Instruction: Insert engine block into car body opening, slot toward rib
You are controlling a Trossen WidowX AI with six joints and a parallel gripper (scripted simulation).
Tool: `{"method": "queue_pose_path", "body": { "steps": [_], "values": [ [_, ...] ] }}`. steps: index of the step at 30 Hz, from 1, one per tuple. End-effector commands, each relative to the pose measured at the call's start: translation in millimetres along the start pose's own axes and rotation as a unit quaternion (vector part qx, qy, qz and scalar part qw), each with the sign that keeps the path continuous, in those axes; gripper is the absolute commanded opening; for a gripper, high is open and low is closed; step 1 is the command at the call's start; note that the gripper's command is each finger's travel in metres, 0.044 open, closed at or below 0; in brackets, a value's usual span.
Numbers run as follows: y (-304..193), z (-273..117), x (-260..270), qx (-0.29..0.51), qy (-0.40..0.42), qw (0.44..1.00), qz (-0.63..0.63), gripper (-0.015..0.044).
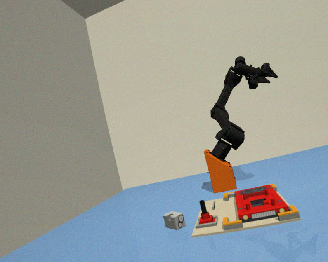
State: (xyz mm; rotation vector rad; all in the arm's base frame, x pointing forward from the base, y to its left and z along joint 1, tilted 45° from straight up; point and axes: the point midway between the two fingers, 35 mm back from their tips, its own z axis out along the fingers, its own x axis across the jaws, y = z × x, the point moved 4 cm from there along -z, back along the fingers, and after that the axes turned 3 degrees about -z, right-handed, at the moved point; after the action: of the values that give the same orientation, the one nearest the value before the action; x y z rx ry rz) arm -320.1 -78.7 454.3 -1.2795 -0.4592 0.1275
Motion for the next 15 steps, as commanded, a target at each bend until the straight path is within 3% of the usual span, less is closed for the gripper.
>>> {"method": "queue_pose_path", "body": {
  "steps": [1,15],
  "values": [
    [0,0,0,0.000,0.000,1.000,0.000,0.0426],
    [-21,32,95,0.002,0.085,0.989,0.122,0.0440]
  ]
}}
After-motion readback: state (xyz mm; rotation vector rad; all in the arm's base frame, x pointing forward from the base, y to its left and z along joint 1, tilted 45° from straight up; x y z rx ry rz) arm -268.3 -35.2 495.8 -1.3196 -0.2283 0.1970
